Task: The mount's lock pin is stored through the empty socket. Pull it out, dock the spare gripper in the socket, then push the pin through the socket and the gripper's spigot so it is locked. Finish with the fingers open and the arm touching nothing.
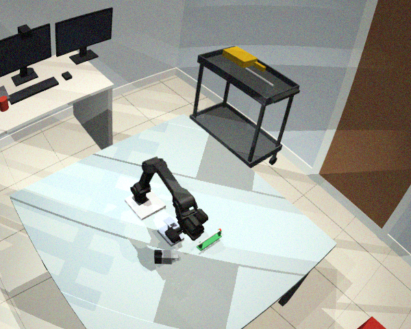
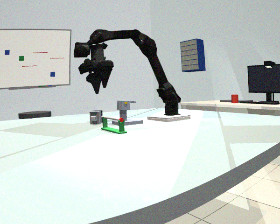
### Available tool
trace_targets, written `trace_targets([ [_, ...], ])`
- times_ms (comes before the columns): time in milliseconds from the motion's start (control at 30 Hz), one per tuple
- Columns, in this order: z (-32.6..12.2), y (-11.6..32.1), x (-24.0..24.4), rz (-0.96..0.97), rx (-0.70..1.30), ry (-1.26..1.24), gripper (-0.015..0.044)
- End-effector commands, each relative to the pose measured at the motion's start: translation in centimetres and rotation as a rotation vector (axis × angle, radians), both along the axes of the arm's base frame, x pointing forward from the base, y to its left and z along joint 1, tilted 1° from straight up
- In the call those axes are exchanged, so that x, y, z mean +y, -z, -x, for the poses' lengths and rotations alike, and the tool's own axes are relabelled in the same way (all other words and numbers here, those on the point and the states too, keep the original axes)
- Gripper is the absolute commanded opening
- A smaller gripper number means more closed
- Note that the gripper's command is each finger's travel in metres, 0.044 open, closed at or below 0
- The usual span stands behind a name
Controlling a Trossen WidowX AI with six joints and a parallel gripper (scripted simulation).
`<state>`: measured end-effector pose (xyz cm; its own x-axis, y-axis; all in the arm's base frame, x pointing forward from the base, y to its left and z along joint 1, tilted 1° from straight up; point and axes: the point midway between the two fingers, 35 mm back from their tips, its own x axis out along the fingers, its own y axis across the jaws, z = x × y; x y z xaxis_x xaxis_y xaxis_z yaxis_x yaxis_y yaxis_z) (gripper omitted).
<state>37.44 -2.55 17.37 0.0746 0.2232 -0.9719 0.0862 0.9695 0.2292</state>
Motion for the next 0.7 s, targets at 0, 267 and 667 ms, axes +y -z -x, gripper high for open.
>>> trace_targets([
  [0, 1.4, 0.1, -5.8, -0.234, 0.17, 1.012, 0.044],
  [267, 2.2, 0.1, -8.7, -0.385, 0.299, 1.533, 0.044],
  [667, 2.8, 0.1, -11.0, -0.533, 0.457, 2.003, 0.044],
])
